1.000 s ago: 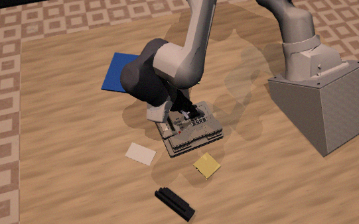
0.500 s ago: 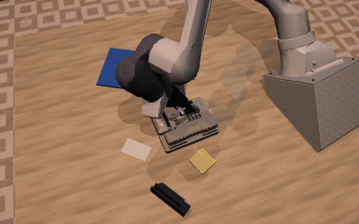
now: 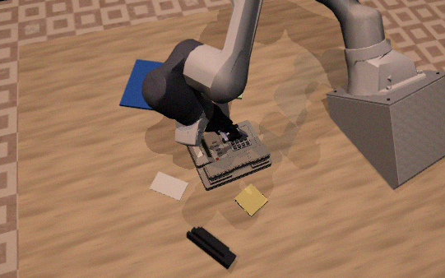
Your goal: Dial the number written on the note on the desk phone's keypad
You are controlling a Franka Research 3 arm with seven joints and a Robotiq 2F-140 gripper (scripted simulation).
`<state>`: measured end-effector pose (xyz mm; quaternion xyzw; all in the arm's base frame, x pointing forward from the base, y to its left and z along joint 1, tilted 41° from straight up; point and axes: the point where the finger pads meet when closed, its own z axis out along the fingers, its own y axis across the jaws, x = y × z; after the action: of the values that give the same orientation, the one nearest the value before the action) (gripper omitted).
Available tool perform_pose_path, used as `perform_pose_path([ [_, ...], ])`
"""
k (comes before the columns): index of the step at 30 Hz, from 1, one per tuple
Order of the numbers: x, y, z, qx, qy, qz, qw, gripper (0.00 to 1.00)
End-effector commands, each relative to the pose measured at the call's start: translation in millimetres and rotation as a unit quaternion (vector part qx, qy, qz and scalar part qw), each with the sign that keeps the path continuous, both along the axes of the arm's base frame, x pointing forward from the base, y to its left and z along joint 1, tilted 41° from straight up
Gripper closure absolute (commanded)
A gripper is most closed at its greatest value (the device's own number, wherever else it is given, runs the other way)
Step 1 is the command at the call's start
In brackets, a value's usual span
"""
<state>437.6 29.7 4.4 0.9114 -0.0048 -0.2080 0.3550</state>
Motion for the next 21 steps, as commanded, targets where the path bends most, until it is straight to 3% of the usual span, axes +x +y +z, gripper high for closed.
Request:
perform_pose_path([
  [1, -0.8, 2.3, -1.1, -0.002, 0.000, -0.005, 1.000, 1.00],
  [21, 8.5, 14.8, -8.9, -0.002, 0.000, -0.005, 1.000, 1.00],
])
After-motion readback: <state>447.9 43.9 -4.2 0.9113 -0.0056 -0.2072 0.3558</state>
